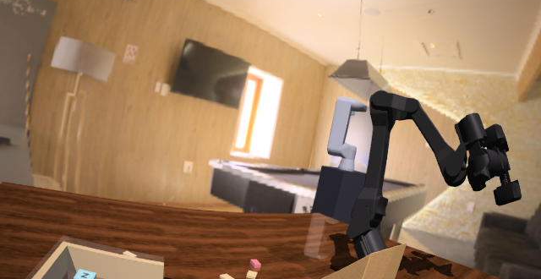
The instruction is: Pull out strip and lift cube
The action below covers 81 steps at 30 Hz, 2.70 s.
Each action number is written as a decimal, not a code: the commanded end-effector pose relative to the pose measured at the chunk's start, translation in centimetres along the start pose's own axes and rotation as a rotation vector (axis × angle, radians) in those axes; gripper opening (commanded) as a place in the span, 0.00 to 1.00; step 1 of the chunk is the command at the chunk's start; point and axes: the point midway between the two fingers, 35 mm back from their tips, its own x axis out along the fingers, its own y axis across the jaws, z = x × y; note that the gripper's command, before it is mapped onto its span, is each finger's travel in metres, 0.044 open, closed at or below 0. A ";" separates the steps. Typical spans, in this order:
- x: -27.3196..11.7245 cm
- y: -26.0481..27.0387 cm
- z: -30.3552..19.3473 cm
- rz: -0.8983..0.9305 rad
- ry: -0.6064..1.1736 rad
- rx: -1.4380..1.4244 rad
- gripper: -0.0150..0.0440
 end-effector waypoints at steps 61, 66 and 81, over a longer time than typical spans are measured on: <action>-58.2 5.3 9.5 -1.604 2.961 0.865 0.93; -58.2 5.3 9.5 -1.604 2.961 0.865 0.93; -63.2 10.2 13.7 -1.853 3.186 1.438 0.44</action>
